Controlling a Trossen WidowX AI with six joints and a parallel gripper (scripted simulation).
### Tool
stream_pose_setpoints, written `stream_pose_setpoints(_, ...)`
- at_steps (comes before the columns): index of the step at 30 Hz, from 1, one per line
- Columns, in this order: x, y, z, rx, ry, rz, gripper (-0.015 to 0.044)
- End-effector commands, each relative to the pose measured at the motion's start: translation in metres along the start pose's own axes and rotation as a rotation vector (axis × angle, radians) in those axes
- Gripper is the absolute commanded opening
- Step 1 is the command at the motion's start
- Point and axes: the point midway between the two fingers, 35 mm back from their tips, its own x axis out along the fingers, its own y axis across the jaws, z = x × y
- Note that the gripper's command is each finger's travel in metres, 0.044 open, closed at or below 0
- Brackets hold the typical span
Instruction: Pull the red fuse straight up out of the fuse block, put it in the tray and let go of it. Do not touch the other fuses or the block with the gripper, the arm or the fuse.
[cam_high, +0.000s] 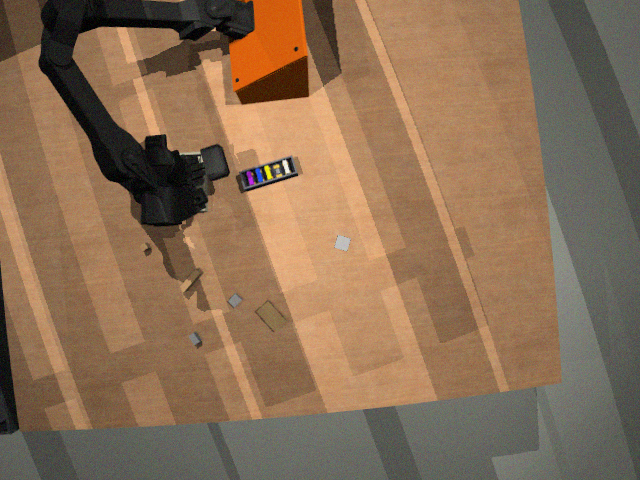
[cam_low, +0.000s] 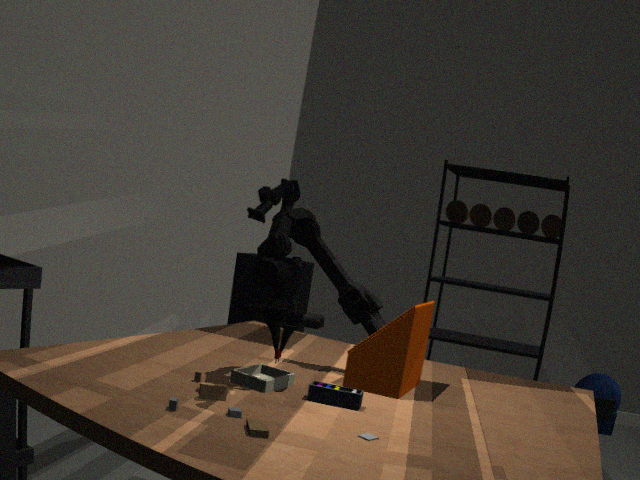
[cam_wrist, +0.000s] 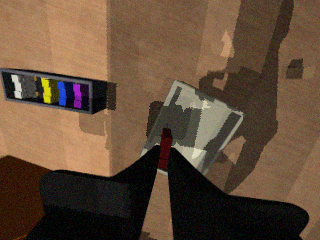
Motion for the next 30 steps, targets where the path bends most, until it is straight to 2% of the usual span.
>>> stream_pose_setpoints(1,-0.002,-0.029,-0.014,0.001,0.004,-0.016,0.0)
stream_pose_setpoints(30,0.034,-0.034,-0.017,0.001,0.005,-0.02,0.0)
